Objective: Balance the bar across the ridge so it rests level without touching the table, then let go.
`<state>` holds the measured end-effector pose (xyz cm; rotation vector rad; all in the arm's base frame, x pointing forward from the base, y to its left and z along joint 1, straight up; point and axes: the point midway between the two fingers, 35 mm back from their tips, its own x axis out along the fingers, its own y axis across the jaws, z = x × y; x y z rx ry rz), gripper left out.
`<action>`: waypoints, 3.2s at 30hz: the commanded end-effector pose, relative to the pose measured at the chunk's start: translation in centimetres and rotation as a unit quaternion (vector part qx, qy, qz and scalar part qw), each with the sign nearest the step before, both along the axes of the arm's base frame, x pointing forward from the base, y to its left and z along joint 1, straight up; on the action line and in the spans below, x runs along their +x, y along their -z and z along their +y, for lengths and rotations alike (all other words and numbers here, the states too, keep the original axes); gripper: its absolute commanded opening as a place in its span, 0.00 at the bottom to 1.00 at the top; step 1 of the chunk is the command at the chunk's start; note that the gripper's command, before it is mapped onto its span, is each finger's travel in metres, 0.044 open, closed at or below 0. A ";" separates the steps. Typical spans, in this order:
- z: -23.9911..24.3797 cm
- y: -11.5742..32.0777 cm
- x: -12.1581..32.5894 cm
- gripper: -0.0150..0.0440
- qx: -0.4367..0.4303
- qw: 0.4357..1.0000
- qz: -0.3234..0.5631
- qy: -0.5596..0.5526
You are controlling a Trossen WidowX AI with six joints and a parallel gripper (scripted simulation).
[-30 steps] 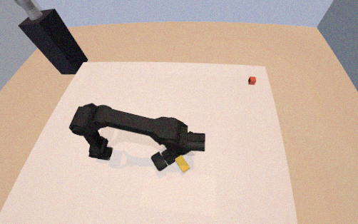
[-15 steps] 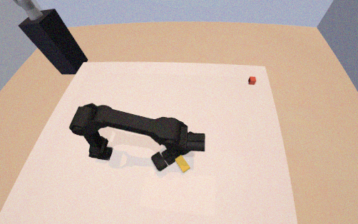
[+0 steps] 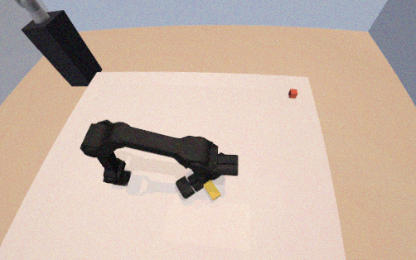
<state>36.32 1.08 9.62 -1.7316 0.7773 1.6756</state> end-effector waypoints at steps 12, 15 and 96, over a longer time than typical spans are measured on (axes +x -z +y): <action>0.1 0.2 0.0 0.25 0.002 1.000 0.000 0.000; 0.1 0.2 0.0 0.25 0.002 1.000 0.000 0.000; 0.0 0.2 0.0 0.43 0.002 1.000 -0.001 0.000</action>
